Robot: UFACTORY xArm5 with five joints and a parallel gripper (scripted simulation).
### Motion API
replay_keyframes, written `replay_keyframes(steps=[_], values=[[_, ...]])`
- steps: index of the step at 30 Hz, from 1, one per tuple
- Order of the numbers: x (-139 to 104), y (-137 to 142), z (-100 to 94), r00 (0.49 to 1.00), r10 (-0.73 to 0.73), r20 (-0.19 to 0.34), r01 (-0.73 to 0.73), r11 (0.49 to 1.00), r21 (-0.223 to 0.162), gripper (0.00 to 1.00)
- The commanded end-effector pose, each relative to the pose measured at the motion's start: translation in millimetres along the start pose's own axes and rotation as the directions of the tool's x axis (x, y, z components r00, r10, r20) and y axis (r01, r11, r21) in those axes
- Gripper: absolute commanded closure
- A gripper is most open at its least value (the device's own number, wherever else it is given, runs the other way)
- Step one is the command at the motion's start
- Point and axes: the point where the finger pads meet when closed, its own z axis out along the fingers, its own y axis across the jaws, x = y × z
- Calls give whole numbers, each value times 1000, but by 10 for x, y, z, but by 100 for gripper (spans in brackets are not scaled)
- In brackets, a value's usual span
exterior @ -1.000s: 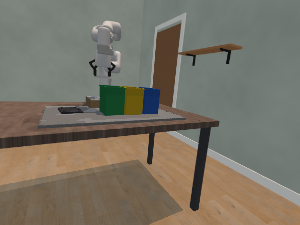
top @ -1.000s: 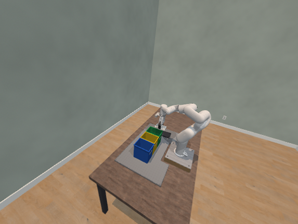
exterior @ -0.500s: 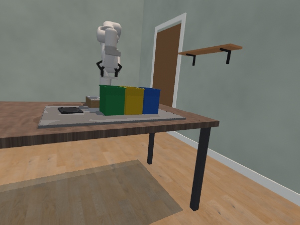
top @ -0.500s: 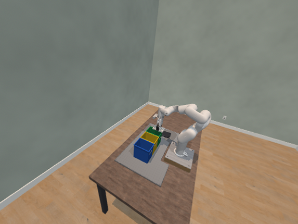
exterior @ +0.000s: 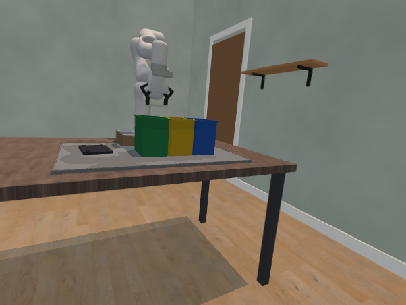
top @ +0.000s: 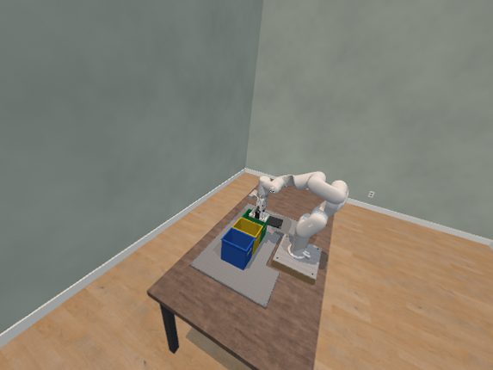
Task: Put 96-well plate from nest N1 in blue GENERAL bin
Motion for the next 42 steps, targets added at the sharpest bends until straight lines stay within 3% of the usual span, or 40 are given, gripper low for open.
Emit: replay_keyframes(steps=[1,42], values=[[32,-124,-13,1000,0,-4,0,1000,-1,100],[231,-1352,-21,1000,0,-14,0,1000,0,100]])
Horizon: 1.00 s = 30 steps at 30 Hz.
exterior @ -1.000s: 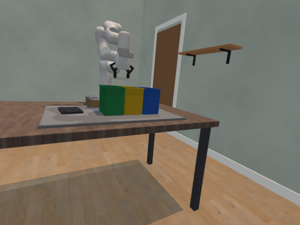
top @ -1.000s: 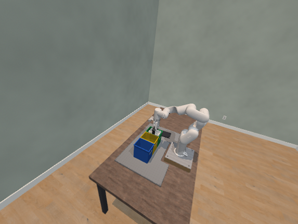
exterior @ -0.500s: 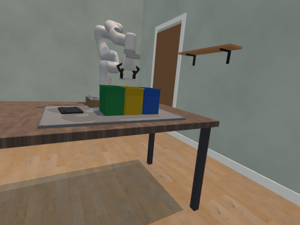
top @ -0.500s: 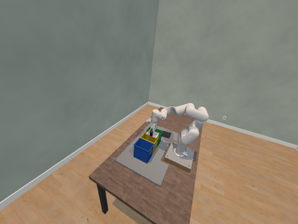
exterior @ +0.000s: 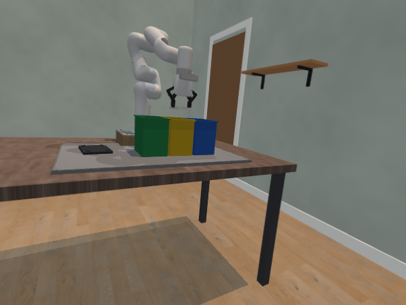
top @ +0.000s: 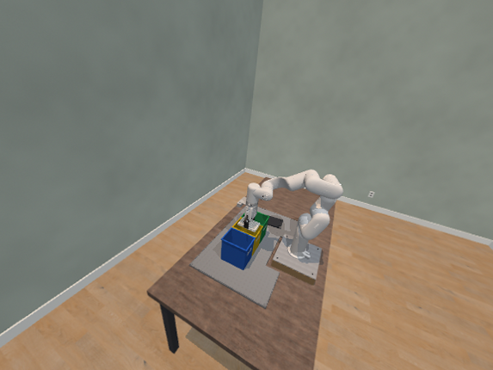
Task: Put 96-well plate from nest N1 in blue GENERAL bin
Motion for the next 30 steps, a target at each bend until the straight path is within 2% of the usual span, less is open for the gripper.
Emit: replay_keyframes(steps=[1,30], values=[[34,-133,-13,1000,1,-4,-1,1000,1,100],[166,-961,-19,1000,1,-8,-1,1000,4,100]])
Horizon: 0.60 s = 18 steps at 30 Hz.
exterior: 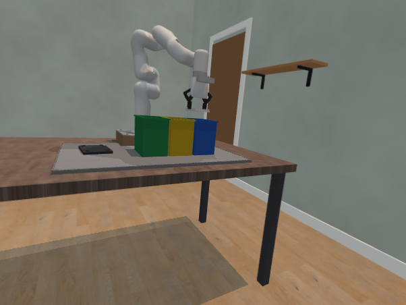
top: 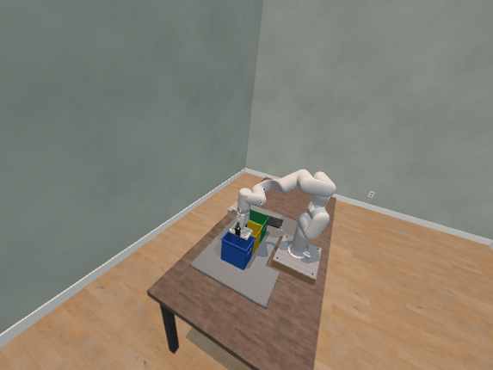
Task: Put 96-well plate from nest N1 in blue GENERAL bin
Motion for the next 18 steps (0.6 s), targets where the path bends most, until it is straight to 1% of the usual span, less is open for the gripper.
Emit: replay_keyframes(steps=[1,4,18], values=[[32,-134,-14,1000,0,-3,0,1000,2,100],[43,-205,-14,1000,0,-4,0,1000,2,100],[40,-204,-15,1000,0,-4,0,1000,2,100]])
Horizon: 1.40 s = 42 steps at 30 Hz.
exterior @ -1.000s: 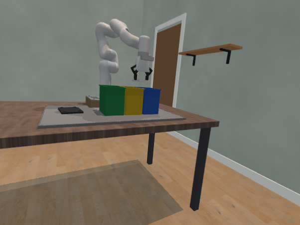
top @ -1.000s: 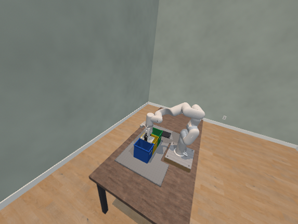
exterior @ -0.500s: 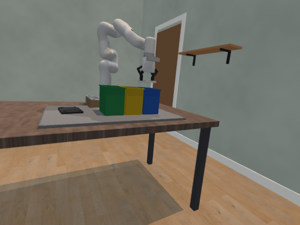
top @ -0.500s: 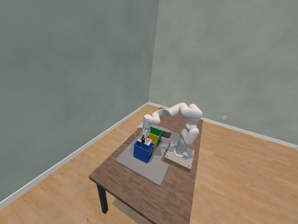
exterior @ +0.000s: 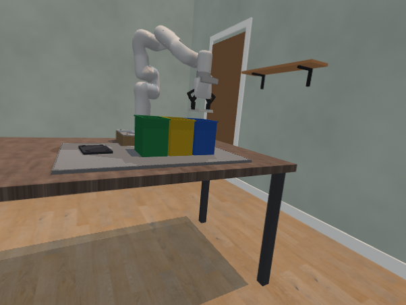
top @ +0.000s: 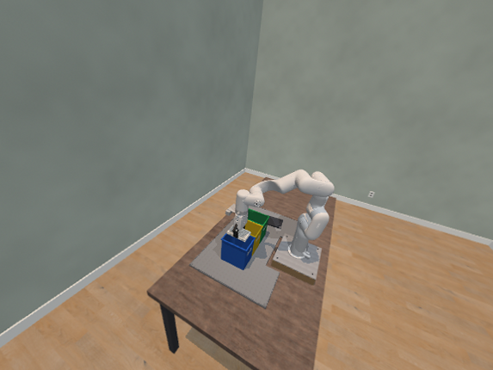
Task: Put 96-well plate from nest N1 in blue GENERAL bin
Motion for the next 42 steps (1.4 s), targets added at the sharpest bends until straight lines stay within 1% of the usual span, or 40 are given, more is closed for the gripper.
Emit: replay_keyframes(steps=[1,22,25,35,42], values=[[8,-5,-15,1000,0,-3,0,1000,2,100],[5,1,-14,1000,0,-3,0,1000,2,100],[5,1,2,1000,0,-3,0,1000,2,100],[2,-2,169,1000,0,-3,0,1000,2,100],[3,-2,171,1000,0,-3,0,1000,2,100]])
